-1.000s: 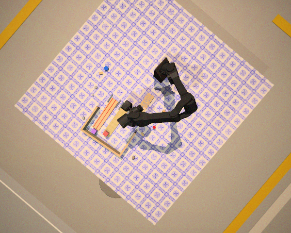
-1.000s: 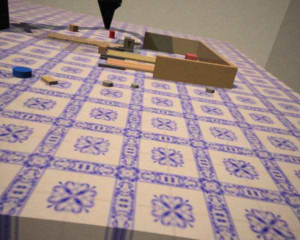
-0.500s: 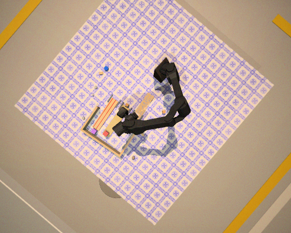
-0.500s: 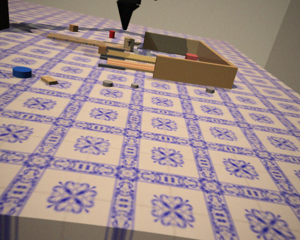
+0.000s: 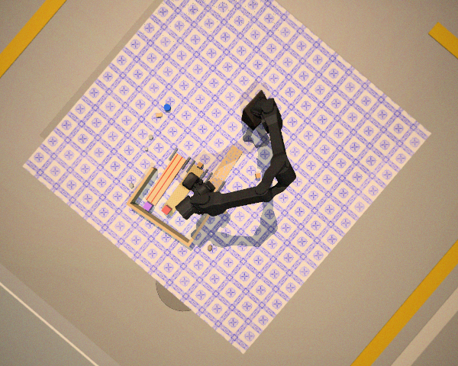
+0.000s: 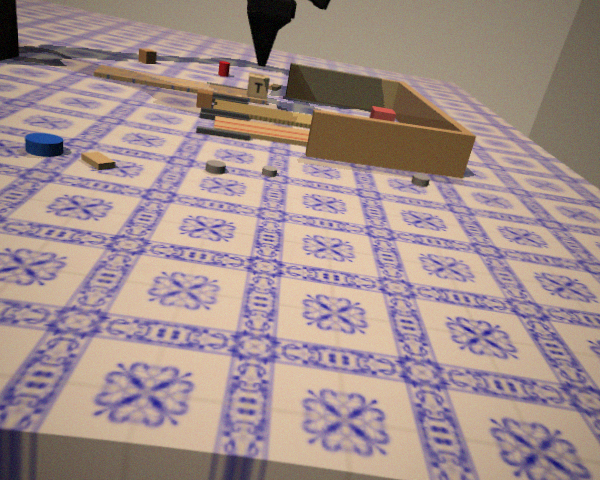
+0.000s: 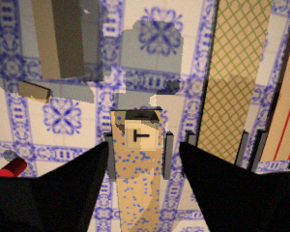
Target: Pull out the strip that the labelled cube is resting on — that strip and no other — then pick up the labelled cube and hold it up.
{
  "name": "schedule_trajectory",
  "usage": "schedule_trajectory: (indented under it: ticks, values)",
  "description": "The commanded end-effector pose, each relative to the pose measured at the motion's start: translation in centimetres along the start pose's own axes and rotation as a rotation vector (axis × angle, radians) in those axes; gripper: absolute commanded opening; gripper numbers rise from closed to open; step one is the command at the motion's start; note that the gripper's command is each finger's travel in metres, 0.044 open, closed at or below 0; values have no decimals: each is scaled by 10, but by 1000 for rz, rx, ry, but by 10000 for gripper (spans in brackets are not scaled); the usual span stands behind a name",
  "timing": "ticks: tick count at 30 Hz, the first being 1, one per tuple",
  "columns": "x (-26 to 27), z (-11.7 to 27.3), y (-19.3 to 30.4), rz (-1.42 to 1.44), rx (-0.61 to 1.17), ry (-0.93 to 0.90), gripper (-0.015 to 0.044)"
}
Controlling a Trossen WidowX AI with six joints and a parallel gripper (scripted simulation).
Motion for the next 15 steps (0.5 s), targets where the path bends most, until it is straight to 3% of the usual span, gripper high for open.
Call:
schedule_trajectory:
  ticks: [1, 15]
  values:
    - [0, -8, -1, -3, -1, -6, 250]
    - [1, -30, -1, -3, -1, -7, 250]
Point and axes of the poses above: the point midway between the two fingers, 35 mm back from their tips, its own z axis back along the fingers, its own x axis across the jaws, y = z × x, the point moved 4 cm from there along z, back along the fingers, and after that the axes turned 3 degrees about z, right-handed, at the moved point
